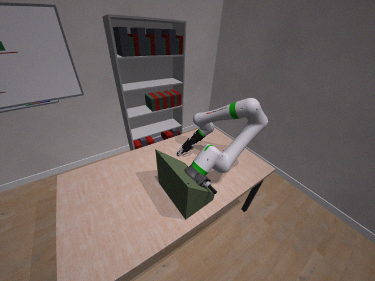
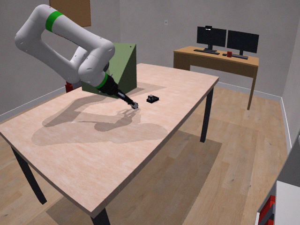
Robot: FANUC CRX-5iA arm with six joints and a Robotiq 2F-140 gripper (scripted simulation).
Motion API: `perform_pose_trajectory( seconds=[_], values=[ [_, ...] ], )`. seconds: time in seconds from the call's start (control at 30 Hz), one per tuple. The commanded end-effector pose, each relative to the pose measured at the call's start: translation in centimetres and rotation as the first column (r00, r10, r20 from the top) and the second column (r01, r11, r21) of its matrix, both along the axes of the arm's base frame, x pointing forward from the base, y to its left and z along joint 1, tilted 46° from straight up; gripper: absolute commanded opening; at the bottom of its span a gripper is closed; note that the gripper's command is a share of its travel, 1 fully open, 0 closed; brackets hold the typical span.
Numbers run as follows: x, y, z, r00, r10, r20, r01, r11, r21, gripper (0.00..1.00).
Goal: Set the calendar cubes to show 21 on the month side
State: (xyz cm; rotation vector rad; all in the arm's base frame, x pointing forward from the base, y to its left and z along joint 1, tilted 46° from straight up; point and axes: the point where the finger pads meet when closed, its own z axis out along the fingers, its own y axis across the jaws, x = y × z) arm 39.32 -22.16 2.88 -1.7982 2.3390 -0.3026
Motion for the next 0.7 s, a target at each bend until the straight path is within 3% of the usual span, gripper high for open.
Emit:
perform_pose_trajectory(
  seconds=[0.0,0.67],
  values=[
    [0.02,0.0,-0.01,1.0,0.0,0.0,0.0,1.0,0.0,0.16],
    [0.02,-0.36,-0.35,1.0,0.0,0.0,0.0,1.0,0.0,0.16]
  ],
)
